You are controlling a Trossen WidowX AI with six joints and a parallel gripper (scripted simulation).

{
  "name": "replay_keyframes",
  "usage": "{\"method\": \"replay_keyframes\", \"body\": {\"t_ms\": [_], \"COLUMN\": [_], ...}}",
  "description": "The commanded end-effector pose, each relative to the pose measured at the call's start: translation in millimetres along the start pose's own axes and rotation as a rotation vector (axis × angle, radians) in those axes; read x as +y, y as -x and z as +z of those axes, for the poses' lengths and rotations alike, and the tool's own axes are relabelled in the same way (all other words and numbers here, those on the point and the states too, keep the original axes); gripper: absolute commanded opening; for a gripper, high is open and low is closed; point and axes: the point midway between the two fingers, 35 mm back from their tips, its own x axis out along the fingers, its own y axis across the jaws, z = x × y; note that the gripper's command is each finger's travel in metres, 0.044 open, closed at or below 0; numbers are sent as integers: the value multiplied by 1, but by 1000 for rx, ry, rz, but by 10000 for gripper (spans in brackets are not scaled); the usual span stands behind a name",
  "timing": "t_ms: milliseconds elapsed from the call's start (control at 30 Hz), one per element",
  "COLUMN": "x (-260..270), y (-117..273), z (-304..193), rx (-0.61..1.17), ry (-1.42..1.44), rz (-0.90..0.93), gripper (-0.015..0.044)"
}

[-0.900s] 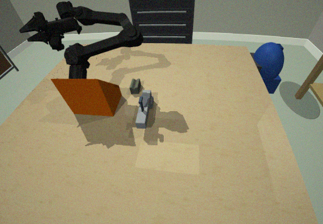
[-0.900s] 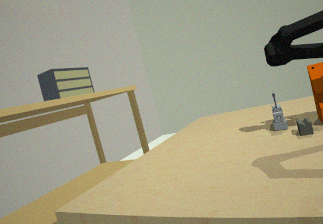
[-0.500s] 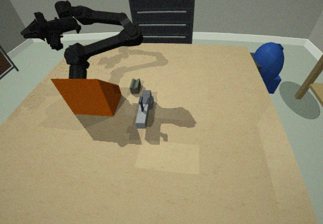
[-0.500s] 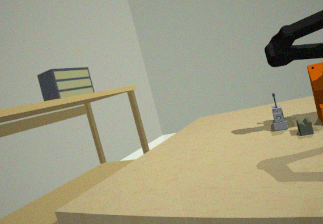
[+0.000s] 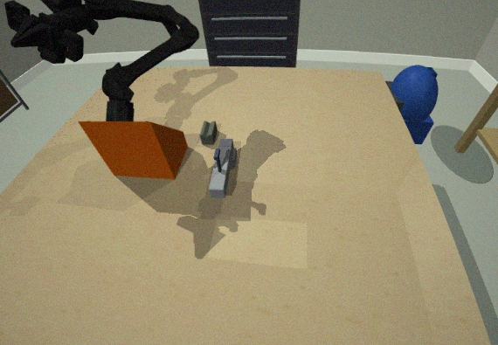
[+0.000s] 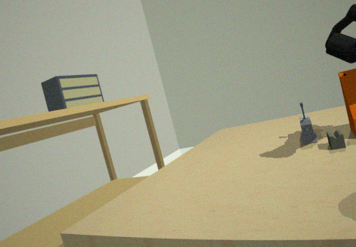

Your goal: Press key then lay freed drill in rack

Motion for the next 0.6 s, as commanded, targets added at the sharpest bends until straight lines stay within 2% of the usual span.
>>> {"method": "replay_keyframes", "body": {"t_ms": [0,333,567], "x": [-29,-131,-212], "y": [-25,-63,-68], "z": [-30,-86,-99], "rx": [86,465,825], "ry": [390,1253,1816], "rz": [-229,-681,-883], "gripper": [0,0,0]}}
